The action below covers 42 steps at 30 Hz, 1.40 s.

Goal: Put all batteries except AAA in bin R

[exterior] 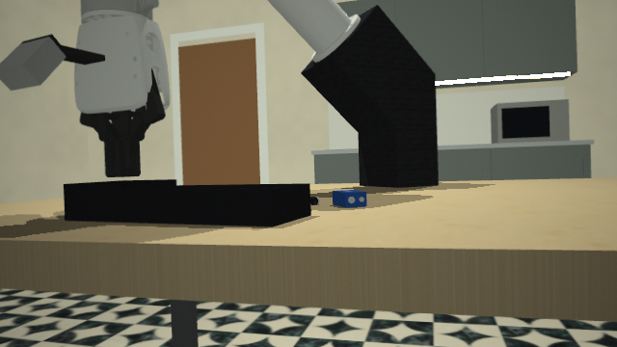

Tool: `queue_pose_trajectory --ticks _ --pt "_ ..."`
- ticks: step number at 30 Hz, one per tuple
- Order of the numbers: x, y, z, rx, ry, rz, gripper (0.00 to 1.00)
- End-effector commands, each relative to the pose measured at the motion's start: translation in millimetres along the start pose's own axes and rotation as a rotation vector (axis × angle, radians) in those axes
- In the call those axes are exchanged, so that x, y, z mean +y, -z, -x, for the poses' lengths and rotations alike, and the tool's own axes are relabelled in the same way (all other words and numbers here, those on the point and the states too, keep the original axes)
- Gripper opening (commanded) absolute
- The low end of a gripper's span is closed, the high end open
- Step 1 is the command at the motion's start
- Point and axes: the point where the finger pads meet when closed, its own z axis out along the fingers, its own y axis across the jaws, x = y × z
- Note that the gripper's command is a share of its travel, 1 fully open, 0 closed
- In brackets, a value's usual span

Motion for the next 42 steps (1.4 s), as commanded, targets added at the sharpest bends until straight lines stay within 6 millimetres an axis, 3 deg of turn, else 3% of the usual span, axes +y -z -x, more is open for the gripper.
queue_pose_trajectory --ticks 1,10,29,38,42 --pt "0.2 16.9 -1.4 0.003 0.000 0.000 0.07" --pt "0.2 24.0 -1.4 0.003 -0.001 0.000 0.07" --pt "-83.5 24.1 -10.0 0.003 -0.001 -0.001 0.07" --pt "-83.6 21.4 -10.0 0.003 -0.001 -0.001 0.07" --pt "-83.5 10.8 -10.0 0.003 -0.001 -0.001 0.07"
